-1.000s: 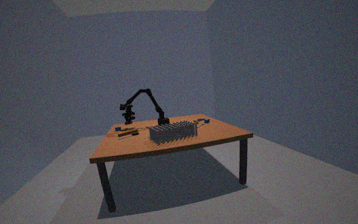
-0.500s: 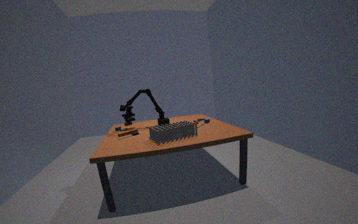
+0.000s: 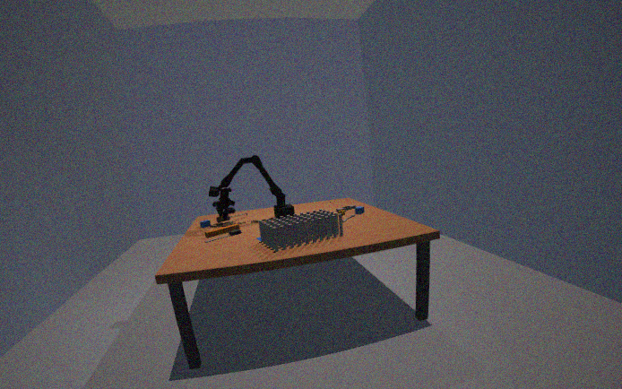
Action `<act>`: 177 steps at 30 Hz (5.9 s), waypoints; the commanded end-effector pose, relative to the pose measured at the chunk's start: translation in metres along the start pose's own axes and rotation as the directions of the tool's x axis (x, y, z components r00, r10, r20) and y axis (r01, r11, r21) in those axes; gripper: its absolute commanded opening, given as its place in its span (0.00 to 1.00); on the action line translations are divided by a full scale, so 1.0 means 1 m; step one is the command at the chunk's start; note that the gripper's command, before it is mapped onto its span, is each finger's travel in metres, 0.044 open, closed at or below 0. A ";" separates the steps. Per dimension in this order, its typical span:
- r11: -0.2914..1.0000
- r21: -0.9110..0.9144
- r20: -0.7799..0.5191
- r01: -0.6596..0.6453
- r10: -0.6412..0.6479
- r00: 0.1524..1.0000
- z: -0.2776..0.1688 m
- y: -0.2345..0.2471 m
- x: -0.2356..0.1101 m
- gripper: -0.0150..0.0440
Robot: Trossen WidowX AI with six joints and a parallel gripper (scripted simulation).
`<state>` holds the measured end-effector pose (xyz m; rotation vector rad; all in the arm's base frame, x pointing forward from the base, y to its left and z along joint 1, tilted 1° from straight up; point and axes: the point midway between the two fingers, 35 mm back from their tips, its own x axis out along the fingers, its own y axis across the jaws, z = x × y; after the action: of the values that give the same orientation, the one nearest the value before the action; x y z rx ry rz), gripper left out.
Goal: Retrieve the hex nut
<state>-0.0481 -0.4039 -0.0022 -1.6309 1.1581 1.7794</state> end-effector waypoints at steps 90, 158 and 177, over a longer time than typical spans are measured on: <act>1.000 0.001 0.312 -0.015 0.014 0.950 -0.009 0.015 -0.049 0.73; 1.000 0.001 0.312 -0.015 0.013 0.950 -0.007 -0.004 0.019 0.66; 1.000 0.001 0.310 -0.015 0.014 0.951 -0.013 0.007 -0.006 0.25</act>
<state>-0.0447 -0.4108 -0.0127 -1.2761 1.0075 1.9594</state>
